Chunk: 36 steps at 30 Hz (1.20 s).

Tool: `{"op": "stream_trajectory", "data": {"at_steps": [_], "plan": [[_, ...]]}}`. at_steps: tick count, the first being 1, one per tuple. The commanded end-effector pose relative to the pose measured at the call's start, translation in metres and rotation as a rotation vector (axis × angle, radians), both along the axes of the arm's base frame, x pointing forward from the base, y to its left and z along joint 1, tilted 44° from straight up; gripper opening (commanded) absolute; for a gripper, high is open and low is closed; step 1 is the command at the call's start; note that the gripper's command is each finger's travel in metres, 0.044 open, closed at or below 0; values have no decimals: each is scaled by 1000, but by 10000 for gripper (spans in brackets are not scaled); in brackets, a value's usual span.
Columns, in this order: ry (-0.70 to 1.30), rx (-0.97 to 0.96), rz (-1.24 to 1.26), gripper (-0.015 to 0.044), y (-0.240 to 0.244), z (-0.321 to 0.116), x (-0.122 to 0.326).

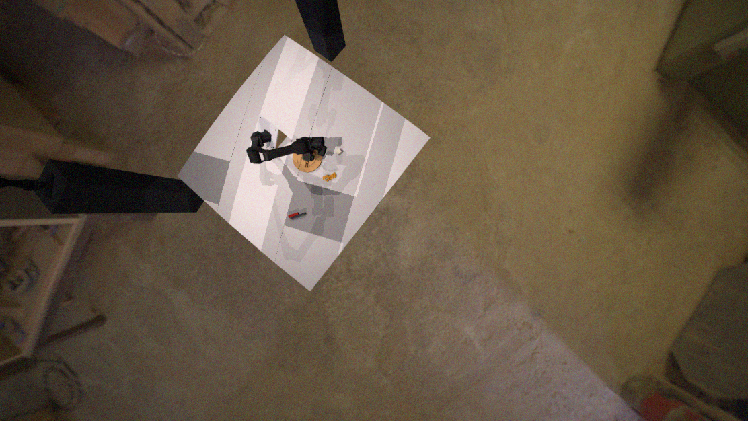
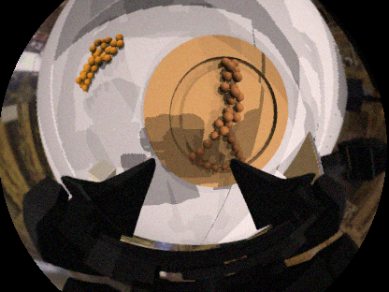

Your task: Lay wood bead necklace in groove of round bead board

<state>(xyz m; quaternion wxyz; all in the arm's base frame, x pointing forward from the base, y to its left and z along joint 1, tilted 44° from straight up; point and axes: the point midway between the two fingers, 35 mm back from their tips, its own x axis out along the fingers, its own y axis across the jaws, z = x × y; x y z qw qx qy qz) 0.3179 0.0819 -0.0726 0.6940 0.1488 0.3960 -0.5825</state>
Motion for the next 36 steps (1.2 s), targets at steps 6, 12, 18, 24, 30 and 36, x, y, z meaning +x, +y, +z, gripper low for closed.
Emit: {"op": "stream_trajectory", "data": {"at_steps": [6,12,18,24,30,36], "plan": [[254,-1,265,309,5,5,-8],[692,-5,725,151,11,14,-22],[1131,-9,1184,120,17,23,-36],[1313,-11,1374,120,19,27,-42],[1313,-11,1374,120,19,27,-42],[1313,-11,1374,120,16,24,-42]]}}
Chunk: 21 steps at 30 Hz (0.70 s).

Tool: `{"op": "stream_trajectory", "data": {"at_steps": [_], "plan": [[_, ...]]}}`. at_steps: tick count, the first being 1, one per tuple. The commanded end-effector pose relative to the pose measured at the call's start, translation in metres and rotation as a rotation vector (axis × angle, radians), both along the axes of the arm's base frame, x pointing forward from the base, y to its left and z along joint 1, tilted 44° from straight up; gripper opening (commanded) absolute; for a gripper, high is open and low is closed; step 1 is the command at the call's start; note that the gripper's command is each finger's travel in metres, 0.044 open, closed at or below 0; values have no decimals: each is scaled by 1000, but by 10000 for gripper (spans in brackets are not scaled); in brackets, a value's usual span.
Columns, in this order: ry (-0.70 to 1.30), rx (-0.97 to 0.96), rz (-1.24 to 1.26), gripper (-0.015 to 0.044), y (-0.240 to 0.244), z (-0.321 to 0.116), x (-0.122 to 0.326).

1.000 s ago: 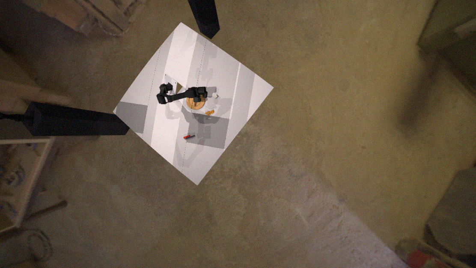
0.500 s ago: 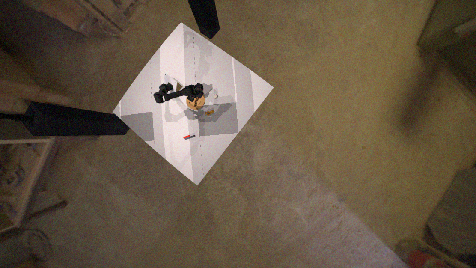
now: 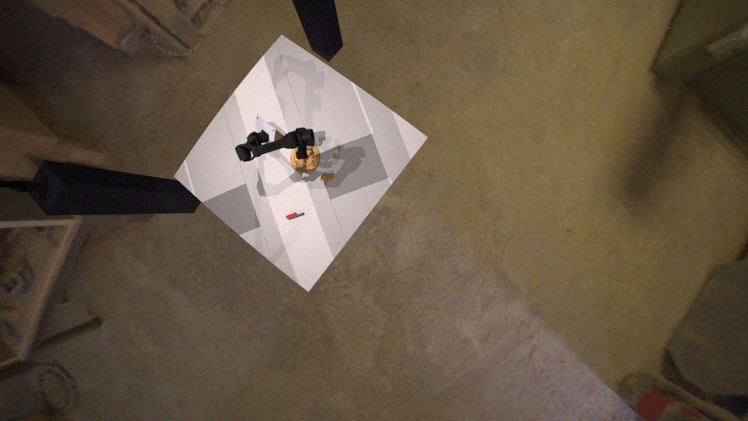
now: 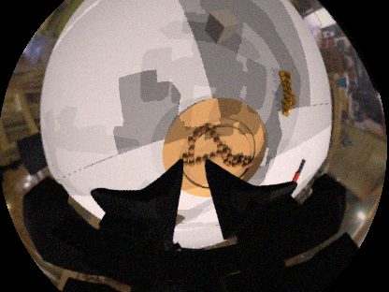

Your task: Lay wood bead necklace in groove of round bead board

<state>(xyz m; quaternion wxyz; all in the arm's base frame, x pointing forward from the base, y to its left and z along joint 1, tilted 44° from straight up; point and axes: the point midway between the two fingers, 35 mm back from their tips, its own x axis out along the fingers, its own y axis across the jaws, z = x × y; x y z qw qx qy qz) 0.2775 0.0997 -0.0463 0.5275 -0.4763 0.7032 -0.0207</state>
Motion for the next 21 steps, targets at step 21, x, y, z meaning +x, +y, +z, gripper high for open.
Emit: {"op": "stream_trajectory", "data": {"at_steps": [21], "plan": [[8,4,5,120,-20,-22,0]]}}
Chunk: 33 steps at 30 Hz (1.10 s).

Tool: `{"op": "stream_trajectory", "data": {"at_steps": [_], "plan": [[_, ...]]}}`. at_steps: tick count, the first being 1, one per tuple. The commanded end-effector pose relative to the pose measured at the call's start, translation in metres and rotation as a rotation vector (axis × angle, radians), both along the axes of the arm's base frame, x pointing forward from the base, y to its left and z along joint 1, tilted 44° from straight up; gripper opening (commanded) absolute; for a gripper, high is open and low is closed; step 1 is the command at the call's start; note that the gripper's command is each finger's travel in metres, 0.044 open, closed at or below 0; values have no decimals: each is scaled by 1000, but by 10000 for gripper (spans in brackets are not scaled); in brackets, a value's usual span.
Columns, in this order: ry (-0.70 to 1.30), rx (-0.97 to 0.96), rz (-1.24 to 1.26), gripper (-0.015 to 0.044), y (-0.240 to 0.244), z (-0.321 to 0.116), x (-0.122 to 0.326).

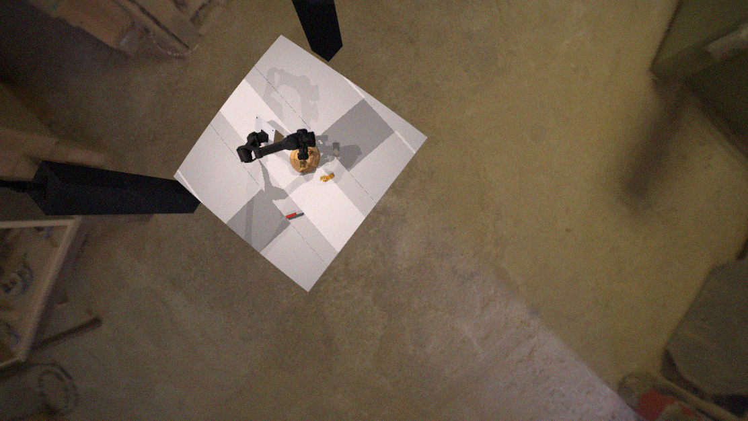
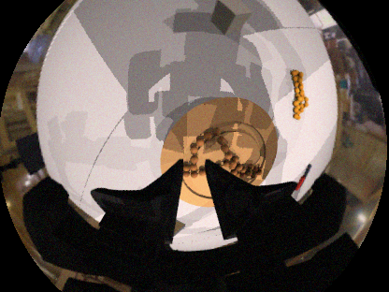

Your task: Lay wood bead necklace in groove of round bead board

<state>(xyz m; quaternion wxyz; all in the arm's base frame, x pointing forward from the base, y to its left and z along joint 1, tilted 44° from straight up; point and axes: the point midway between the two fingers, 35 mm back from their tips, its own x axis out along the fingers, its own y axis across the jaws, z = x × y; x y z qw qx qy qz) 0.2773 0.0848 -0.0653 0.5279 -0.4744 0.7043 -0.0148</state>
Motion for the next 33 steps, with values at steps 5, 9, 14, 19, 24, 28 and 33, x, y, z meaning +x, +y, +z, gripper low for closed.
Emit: {"op": "stream_trajectory", "data": {"at_steps": [5,9,14,19,24,28,33], "plan": [[4,-9,2,120,-11,-8,-1],[4,-9,2,120,-12,-10,-1],[4,-4,-1,0,-10,-9,-1],[4,-4,-1,0,-10,-9,-1],[4,-4,-1,0,-10,-9,-1],[4,-4,-1,0,-10,-9,-1],[4,-4,-1,0,-10,-9,-1]]}}
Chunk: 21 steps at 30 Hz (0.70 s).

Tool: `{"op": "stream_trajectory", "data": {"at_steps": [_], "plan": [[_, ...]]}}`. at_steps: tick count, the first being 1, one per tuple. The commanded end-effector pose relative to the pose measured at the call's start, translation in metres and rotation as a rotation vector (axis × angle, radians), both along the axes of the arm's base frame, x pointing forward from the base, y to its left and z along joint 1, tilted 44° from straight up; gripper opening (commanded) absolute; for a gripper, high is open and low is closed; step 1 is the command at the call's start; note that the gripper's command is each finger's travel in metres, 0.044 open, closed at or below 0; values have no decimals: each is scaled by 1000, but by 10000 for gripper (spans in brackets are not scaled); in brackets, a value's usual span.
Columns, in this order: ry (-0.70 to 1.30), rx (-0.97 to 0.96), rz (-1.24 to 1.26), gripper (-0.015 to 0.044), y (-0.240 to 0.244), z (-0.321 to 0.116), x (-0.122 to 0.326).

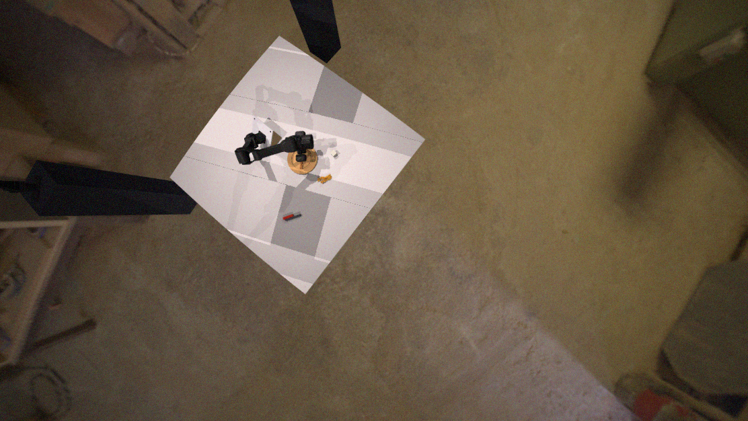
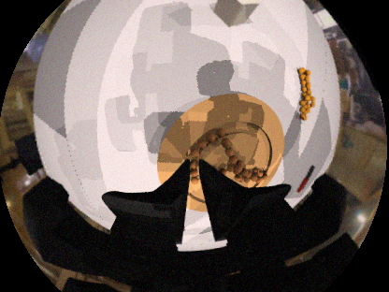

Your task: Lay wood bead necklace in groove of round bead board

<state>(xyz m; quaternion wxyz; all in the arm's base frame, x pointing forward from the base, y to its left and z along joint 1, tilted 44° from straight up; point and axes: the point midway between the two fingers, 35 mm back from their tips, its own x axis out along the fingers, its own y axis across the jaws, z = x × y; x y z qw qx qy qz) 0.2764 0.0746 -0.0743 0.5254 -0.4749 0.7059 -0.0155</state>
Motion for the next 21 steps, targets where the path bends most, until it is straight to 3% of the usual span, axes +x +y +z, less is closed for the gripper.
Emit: {"op": "stream_trajectory", "data": {"at_steps": [1,21], "plan": [[0,0,0,0,0,0,0],[0,-5,3,0,3,5,0]]}}
